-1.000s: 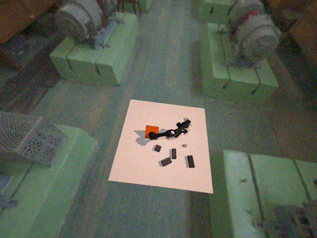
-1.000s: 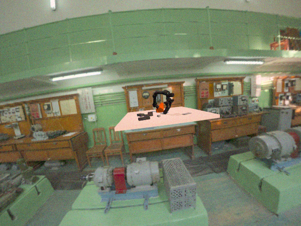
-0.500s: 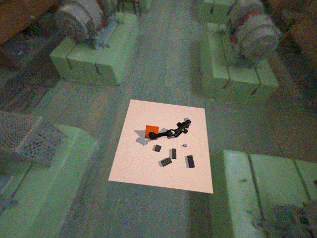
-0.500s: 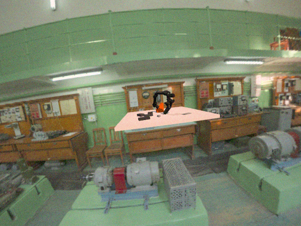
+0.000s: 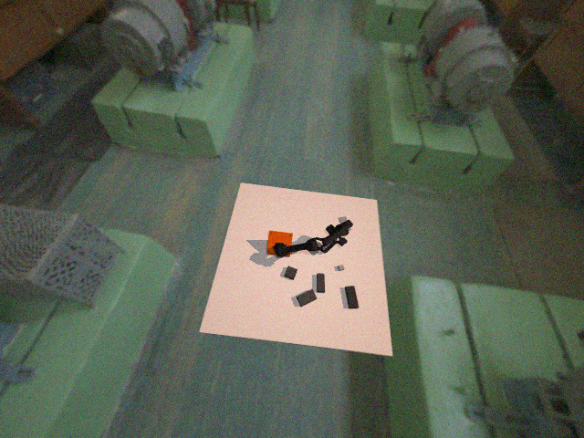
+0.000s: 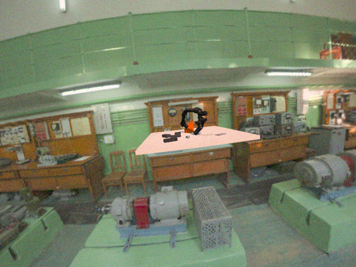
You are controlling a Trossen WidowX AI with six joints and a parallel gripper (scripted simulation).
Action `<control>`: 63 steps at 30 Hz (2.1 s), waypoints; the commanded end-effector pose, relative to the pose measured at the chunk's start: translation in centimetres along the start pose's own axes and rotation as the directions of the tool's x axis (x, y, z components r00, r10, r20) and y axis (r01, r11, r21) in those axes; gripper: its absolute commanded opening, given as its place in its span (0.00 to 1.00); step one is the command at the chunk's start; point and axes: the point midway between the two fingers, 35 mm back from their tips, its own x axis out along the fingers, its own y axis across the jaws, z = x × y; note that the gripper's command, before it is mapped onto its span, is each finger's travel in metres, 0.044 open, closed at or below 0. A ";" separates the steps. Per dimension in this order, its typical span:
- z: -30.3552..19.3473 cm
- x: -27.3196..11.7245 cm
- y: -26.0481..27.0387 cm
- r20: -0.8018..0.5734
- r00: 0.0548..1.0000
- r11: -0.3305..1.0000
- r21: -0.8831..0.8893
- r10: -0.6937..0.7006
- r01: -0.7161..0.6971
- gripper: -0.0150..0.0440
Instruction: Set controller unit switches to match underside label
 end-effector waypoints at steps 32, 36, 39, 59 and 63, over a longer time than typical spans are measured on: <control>1.3 3.5 -0.1 -0.030 1.000 1.000 -0.007 0.007 -0.007 0.83; 1.4 3.7 -0.1 -0.029 1.000 1.000 -0.007 0.007 -0.007 0.83; 1.5 4.0 -0.1 -0.029 1.000 1.000 -0.007 0.007 -0.007 0.83; 2.1 5.4 -0.1 -0.030 1.000 1.000 -0.007 0.006 -0.006 0.83; 2.2 5.7 -0.1 -0.030 1.000 1.000 -0.007 0.006 -0.006 0.83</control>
